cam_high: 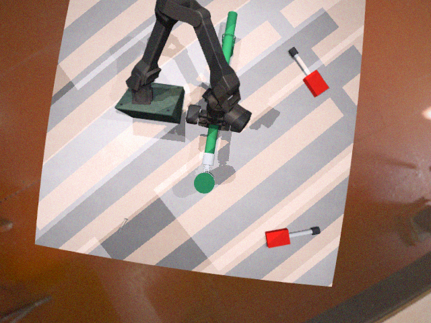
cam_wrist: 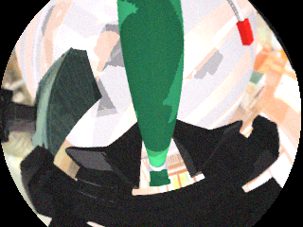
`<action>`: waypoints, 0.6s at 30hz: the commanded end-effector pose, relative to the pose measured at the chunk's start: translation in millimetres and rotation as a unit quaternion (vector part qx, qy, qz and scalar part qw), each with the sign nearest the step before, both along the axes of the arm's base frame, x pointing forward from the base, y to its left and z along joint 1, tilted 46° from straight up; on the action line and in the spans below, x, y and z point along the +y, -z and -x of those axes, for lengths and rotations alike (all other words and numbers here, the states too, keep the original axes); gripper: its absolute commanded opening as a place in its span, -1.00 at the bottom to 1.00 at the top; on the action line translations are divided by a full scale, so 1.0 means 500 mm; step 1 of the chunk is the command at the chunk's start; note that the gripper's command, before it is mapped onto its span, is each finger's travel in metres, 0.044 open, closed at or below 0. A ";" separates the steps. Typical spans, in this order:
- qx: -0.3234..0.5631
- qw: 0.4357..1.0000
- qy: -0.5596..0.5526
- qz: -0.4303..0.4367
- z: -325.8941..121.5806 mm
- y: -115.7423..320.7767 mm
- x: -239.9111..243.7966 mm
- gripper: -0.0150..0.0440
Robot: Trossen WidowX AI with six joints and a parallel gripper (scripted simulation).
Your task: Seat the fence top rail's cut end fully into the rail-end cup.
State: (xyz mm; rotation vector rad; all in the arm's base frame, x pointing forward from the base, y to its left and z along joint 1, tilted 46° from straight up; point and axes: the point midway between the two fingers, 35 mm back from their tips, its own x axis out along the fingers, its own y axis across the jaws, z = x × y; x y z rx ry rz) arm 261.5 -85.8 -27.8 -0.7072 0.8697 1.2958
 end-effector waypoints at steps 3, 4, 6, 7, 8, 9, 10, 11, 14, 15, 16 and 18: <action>-0.004 1.000 0.003 0.009 -0.004 0.005 -0.021 -0.49; -0.004 1.000 0.003 0.009 -0.005 0.006 -0.022 -0.49; -0.004 1.000 0.003 0.009 -0.005 0.007 -0.025 -0.49; -0.004 1.000 0.003 0.009 -0.005 0.008 -0.027 -0.49; -0.004 1.000 0.003 0.009 -0.006 0.010 -0.028 -0.49; -0.004 1.000 0.003 0.009 -0.005 0.011 -0.029 -0.49; 0.001 1.000 -0.002 0.000 0.000 0.010 -0.011 -0.49; 0.001 1.000 -0.002 0.000 0.000 0.010 -0.011 -0.49; 0.001 1.000 -0.002 0.000 0.000 0.010 -0.011 -0.49; 0.001 1.000 -0.002 0.000 0.000 0.010 -0.011 -0.49; 0.001 1.000 -0.002 0.000 0.000 0.010 -0.011 -0.49; 0.001 1.000 -0.002 0.000 0.000 0.010 -0.011 -0.49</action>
